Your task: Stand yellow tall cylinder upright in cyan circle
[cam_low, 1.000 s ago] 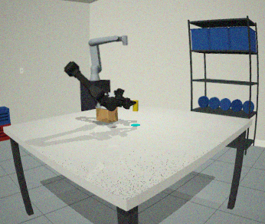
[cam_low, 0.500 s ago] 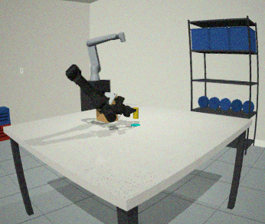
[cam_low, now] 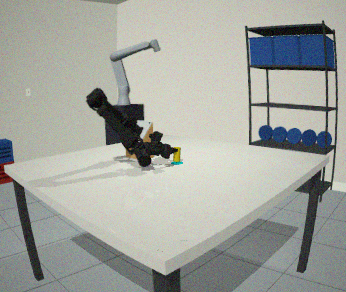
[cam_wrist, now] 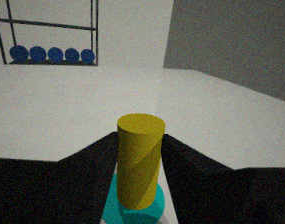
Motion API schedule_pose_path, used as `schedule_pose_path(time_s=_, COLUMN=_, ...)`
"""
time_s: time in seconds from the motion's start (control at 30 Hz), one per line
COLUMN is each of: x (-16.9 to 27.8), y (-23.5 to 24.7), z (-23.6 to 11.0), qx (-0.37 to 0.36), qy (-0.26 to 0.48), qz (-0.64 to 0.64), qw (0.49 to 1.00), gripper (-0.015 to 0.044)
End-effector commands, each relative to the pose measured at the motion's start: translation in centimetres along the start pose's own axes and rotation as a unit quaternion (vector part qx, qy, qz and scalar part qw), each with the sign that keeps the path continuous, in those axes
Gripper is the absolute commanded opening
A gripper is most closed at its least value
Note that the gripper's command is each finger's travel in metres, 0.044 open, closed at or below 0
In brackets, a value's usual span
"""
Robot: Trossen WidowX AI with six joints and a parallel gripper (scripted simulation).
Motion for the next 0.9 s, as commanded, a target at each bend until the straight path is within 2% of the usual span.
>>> schedule_pose_path(time_s=0.0, x=0.3, y=0.1, z=0.1, qx=-0.003, qy=0.003, qz=-0.004, qw=1.000, gripper=0.0105)
schedule_pose_path(time_s=0.2, x=0.3, y=0.1, z=0.1, qx=-0.003, qy=0.003, qz=-0.004, qw=1.000, gripper=0.0105)
schedule_pose_path(time_s=0.57, x=0.3, y=0.1, z=0.1, qx=-0.003, qy=0.003, qz=-0.004, qw=1.000, gripper=0.0394)
schedule_pose_path(time_s=0.73, x=0.2, y=0.1, z=0.1, qx=-0.003, qy=0.003, qz=-0.004, qw=1.000, gripper=0.0400)
schedule_pose_path(time_s=0.87, x=-1.5, y=-0.5, z=-0.1, qx=0.000, qy=-0.001, qz=0.001, qw=1.000, gripper=0.0400)
Point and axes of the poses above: the point midway between the two fingers, 35 mm back from their tips, its own z axis out along the fingers, its own y axis across the jaws, x = y × z, the point moved 6 cm from there along -z, back along the fingers, and after that the axes turned 8 degrees about -z, right-handed, at the moved point
